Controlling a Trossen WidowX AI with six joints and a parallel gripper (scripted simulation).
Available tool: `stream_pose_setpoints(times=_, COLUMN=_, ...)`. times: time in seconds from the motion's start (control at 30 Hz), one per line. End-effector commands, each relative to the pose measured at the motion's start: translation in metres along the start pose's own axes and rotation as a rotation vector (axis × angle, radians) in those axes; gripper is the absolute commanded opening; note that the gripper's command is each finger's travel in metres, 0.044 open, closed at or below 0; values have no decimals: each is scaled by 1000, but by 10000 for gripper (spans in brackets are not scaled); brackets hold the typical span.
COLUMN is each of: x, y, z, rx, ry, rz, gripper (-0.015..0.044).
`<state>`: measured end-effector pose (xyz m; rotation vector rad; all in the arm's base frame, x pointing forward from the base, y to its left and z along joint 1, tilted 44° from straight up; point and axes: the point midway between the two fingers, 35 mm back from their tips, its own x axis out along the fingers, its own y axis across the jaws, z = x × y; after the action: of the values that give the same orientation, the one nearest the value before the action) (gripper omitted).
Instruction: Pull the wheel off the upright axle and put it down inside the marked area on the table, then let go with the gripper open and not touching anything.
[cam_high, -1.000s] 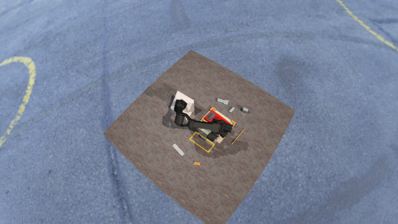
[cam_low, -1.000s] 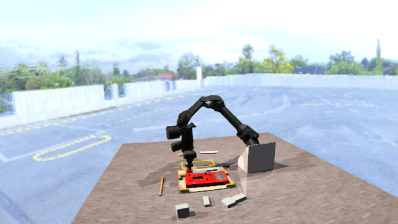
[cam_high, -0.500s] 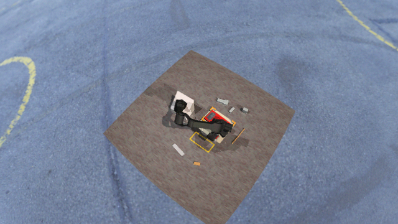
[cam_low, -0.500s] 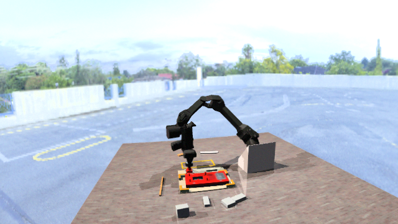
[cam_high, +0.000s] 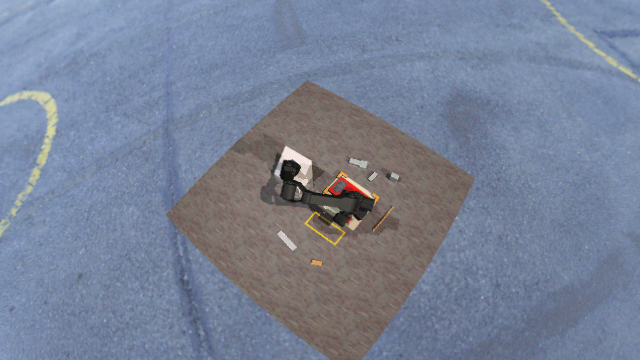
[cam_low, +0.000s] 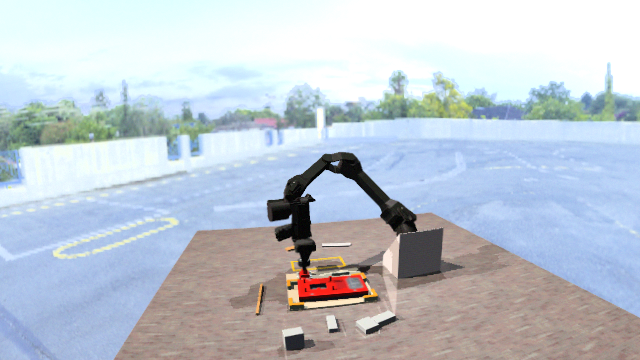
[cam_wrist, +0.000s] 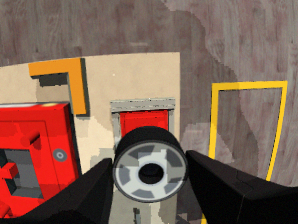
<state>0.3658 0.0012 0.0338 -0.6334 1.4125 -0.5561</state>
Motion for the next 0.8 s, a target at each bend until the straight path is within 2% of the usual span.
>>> stream_pose_setpoints(times=0.0, x=-6, y=0, z=2, rx=6, ry=-8, rz=4, gripper=0)
stream_pose_setpoints(times=0.77, x=-13, y=0, z=1, rx=3, ry=-8, rz=3, gripper=0)
